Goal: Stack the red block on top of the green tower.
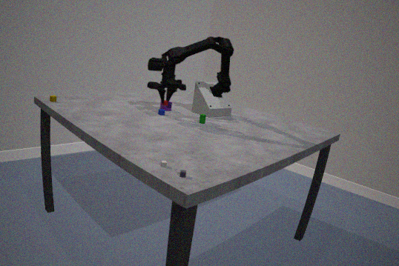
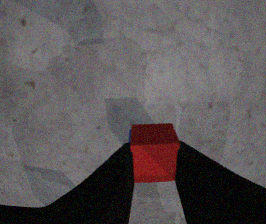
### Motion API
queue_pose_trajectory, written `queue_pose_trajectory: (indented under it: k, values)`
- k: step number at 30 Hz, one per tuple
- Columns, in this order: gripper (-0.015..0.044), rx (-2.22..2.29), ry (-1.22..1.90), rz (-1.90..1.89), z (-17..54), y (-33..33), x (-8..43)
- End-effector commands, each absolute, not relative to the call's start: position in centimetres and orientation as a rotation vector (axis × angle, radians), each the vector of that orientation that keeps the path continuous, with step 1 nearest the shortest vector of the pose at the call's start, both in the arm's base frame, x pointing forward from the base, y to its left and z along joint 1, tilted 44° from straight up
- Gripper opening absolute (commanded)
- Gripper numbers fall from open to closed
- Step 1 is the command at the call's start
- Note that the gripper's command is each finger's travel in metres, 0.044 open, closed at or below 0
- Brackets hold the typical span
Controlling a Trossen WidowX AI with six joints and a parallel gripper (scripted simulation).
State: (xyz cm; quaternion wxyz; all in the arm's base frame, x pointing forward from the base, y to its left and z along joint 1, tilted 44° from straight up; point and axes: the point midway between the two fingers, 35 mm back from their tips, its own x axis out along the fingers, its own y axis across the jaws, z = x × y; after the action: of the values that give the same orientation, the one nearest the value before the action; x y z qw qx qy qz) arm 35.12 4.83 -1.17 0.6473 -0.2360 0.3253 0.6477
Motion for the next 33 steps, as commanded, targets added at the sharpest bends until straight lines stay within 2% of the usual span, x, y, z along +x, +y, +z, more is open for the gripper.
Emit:
queue_pose_trajectory:
  k: [1, 9, 17, 33]
  values:
    - [0.0000, -0.543, 0.741, 1.474, 0.4, 3.4, 35.2]
    - [0.0000, -0.544, 0.742, 1.474, 3.3, 0.6, 35.4]
    - [0.0000, -0.544, 0.742, 1.474, 3.4, 0.5, 35.5]
    - [0.0000, -0.547, 0.750, 1.470, 8.8, 5.5, 32.1]
